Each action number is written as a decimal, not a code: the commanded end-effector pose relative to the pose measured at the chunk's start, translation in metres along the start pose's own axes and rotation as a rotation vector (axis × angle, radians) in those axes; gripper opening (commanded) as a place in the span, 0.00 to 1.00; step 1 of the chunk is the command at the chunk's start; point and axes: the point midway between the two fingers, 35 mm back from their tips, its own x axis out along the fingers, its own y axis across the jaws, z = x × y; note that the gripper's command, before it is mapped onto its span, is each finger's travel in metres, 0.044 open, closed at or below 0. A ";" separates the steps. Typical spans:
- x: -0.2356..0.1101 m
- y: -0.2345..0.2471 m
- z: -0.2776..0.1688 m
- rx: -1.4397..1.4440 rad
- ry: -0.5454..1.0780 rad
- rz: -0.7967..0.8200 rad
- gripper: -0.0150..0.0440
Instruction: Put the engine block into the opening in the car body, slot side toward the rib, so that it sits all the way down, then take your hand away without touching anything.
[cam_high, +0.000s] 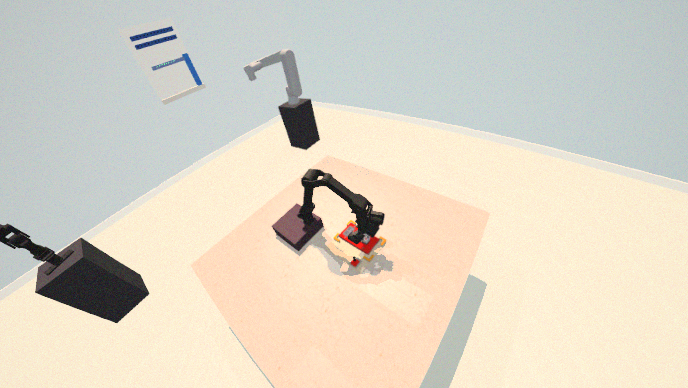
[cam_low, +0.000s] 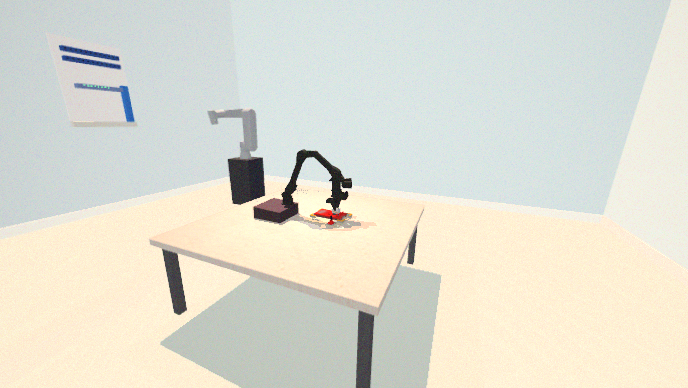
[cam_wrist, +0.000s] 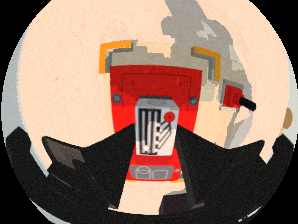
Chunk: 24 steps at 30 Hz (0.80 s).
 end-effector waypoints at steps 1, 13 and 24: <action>0.002 -0.001 0.000 -0.001 0.000 -0.004 0.52; 0.004 -0.001 0.000 -0.007 0.000 -0.004 0.52; 0.007 -0.001 0.000 -0.005 0.000 -0.004 0.52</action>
